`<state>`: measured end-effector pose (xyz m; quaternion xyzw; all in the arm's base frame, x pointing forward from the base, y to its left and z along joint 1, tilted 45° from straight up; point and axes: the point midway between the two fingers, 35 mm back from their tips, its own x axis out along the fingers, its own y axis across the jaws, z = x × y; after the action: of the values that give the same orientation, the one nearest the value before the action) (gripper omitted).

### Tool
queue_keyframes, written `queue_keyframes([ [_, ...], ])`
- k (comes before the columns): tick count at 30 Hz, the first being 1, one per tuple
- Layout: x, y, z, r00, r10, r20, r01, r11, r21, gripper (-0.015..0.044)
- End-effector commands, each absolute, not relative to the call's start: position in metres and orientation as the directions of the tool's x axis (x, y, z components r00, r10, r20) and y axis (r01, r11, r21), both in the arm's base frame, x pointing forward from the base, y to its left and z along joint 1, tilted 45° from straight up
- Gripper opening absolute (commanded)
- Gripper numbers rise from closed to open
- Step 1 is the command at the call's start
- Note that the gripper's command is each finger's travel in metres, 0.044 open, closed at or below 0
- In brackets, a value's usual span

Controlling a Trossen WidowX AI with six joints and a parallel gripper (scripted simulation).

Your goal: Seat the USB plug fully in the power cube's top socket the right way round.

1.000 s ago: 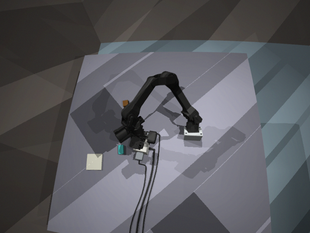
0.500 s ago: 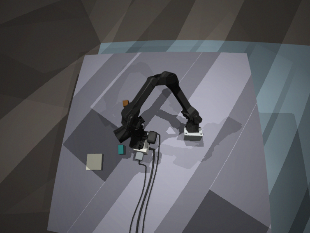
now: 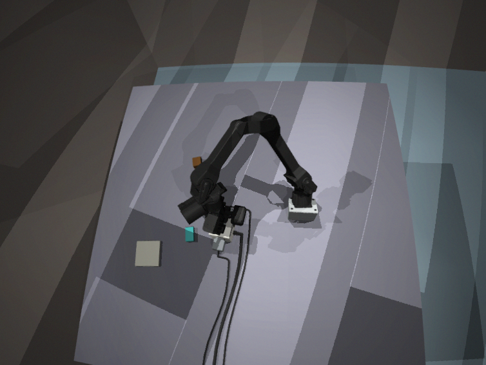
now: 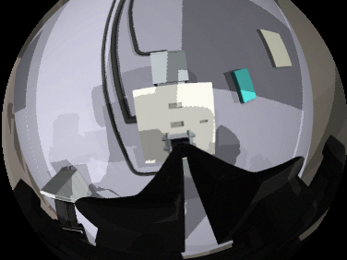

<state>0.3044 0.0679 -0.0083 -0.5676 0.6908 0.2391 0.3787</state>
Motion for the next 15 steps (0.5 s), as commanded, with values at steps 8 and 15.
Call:
queue_keyframes([
  [8, 0.3040, 0.0658, -0.0096, -0.067, -0.608, -0.791, -0.966, 0.237, -0.100, 0.0000],
  [15, 0.3039, 0.0652, -0.0102, -0.067, -0.608, -0.791, -0.966, 0.237, -0.100, 0.0000],
])
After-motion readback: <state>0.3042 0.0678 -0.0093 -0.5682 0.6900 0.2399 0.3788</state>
